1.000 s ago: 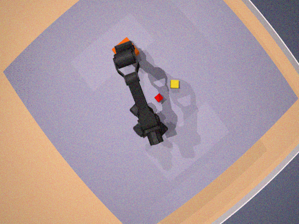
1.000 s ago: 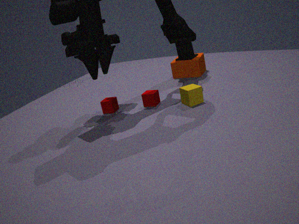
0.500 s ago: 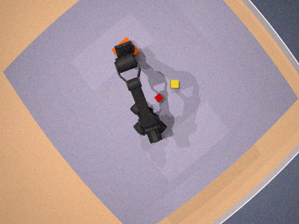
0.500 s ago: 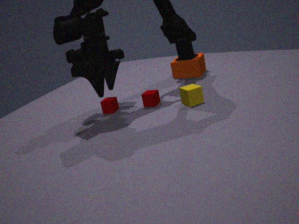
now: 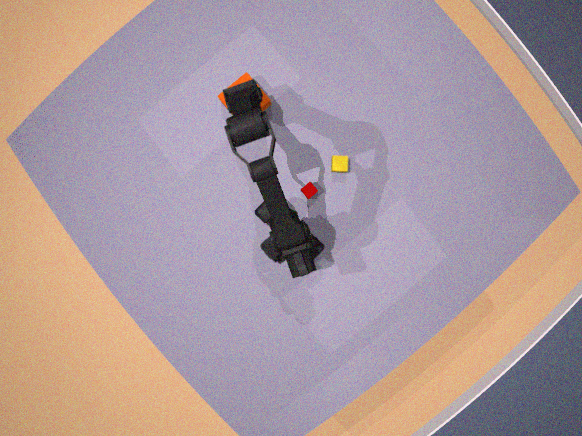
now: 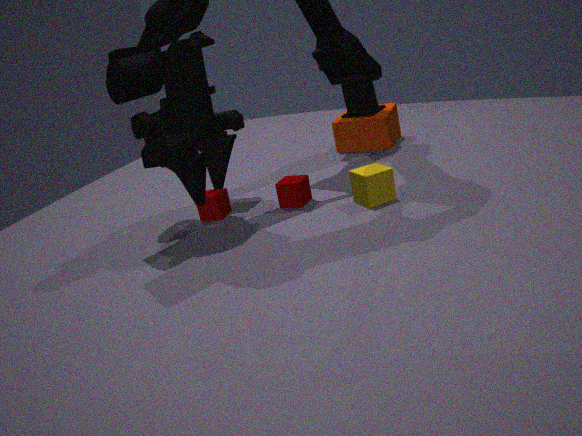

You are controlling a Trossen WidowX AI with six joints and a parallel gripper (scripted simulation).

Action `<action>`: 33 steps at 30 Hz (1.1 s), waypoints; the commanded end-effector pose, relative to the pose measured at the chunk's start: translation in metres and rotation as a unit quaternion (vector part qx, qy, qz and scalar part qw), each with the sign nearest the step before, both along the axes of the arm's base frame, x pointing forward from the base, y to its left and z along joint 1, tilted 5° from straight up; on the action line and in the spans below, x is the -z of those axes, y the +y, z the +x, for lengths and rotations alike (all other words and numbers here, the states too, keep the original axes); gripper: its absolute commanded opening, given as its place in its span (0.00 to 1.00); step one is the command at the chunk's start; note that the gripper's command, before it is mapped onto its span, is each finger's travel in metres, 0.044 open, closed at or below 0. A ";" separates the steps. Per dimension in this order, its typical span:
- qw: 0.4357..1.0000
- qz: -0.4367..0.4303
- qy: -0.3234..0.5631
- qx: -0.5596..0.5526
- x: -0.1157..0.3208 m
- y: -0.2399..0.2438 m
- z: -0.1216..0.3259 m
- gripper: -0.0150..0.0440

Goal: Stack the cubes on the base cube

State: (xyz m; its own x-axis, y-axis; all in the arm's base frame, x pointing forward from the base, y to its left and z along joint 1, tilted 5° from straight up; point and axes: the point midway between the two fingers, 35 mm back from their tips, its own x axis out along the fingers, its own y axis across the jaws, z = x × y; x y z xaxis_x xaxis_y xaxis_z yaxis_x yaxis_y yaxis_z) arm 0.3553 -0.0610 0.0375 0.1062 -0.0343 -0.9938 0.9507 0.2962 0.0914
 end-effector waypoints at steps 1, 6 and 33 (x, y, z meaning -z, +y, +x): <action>1.000 0.002 0.002 0.001 0.008 0.001 -0.001 0.70; 1.000 0.002 0.002 0.001 0.012 0.000 -0.001 0.66; 1.000 0.002 0.002 0.001 -0.042 0.001 -0.001 0.43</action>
